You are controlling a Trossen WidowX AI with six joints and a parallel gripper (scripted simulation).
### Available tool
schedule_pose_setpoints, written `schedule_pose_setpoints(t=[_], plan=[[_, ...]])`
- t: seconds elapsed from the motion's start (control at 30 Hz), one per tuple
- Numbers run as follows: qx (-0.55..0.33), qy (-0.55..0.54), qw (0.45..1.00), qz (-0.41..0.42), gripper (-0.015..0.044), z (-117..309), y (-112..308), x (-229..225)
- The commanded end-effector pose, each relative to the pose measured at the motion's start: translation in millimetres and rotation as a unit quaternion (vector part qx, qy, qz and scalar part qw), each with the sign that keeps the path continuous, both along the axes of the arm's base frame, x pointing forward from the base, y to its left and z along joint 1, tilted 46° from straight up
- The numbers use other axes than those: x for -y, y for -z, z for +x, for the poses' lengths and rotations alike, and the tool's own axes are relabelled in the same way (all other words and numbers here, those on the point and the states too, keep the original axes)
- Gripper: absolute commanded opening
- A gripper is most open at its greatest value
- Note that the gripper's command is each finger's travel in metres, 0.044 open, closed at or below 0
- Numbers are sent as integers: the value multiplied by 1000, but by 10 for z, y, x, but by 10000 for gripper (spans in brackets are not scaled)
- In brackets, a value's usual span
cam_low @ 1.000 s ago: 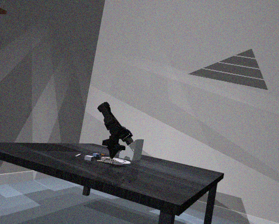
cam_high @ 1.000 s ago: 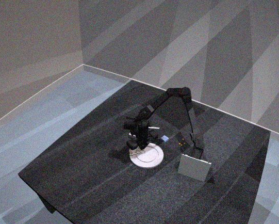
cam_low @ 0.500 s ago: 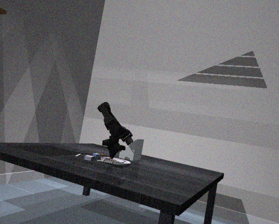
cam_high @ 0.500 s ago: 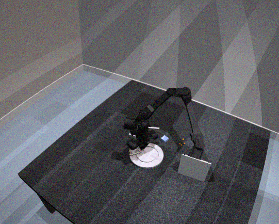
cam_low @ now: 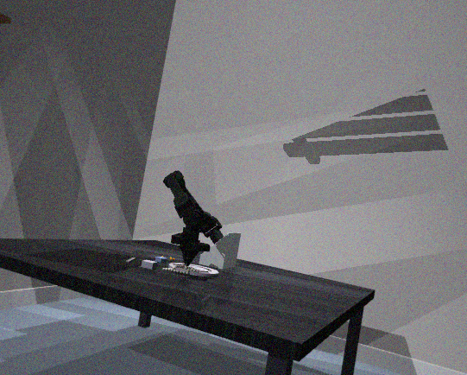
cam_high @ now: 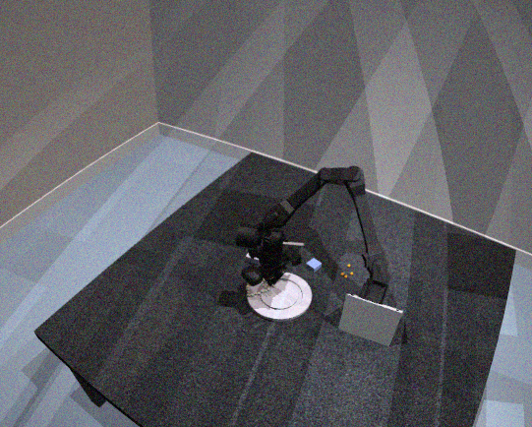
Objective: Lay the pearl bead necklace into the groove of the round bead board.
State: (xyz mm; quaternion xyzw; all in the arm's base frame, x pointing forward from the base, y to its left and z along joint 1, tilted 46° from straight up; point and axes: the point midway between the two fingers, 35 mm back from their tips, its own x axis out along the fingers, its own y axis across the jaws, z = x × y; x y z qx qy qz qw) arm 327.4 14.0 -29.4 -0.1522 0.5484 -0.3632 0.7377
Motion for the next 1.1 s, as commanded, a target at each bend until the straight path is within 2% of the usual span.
schedule_pose_setpoints(t=[0.0,0.5,1.07], plan=[[0,0,1000,0,53,0,0,0],[-2,1,1000,-2,440,-22,-73,-65],[-4,1,1000,-3,440,-67,-143,-130]])
